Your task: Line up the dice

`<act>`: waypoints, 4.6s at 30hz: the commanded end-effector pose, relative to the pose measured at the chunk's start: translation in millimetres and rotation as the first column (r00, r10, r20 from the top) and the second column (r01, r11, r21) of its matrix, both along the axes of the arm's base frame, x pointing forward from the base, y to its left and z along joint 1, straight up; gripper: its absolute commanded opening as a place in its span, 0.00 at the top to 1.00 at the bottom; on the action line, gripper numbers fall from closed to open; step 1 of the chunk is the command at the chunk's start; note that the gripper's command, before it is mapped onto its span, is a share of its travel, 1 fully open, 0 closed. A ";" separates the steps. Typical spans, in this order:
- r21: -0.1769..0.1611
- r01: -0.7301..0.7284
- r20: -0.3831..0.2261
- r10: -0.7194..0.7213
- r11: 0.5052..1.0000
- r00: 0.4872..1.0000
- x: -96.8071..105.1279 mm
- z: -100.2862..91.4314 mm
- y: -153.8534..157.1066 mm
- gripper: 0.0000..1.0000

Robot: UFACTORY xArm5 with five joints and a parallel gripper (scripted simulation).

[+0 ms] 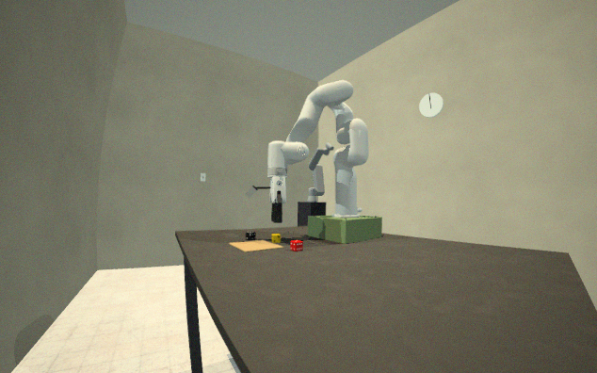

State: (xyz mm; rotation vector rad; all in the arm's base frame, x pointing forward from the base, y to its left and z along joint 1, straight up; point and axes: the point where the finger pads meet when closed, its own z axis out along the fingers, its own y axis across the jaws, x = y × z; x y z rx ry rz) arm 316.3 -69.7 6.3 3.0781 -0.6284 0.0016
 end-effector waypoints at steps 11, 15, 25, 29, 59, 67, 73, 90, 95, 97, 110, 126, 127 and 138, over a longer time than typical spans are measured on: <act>-0.001 0.000 0.003 0.000 1.000 1.000 1.5 -18.4 0.1 0.53; -0.001 0.000 0.003 0.000 1.000 1.000 1.6 -24.3 0.3 0.53; -0.001 0.000 0.003 0.000 1.000 1.000 1.7 -33.6 0.5 0.53; -0.001 0.000 0.003 0.000 1.000 1.000 1.8 -36.5 0.5 0.53; -0.001 0.000 0.003 0.000 1.000 1.000 1.8 -38.8 0.6 0.53; -0.001 0.000 0.003 0.000 1.000 1.000 1.8 -38.8 0.6 0.53; -0.001 0.000 0.003 0.000 1.000 1.000 1.8 -38.8 0.6 0.53; -0.001 0.000 0.003 0.000 1.000 1.000 1.8 -38.8 0.6 0.53; -0.001 0.000 0.003 0.000 1.000 1.000 1.8 -38.8 0.6 0.53; -0.001 0.000 0.003 0.000 1.000 1.000 1.8 -38.8 0.6 0.53; -0.001 0.000 0.003 0.000 1.000 1.000 1.8 -38.8 0.6 0.53; -0.001 0.000 0.003 0.000 1.000 1.000 1.8 -38.8 0.6 0.53; -0.001 0.000 0.003 0.000 1.000 1.000 1.8 -38.8 0.6 0.53; -0.001 0.000 0.003 0.000 1.000 1.000 1.8 -38.8 0.6 0.53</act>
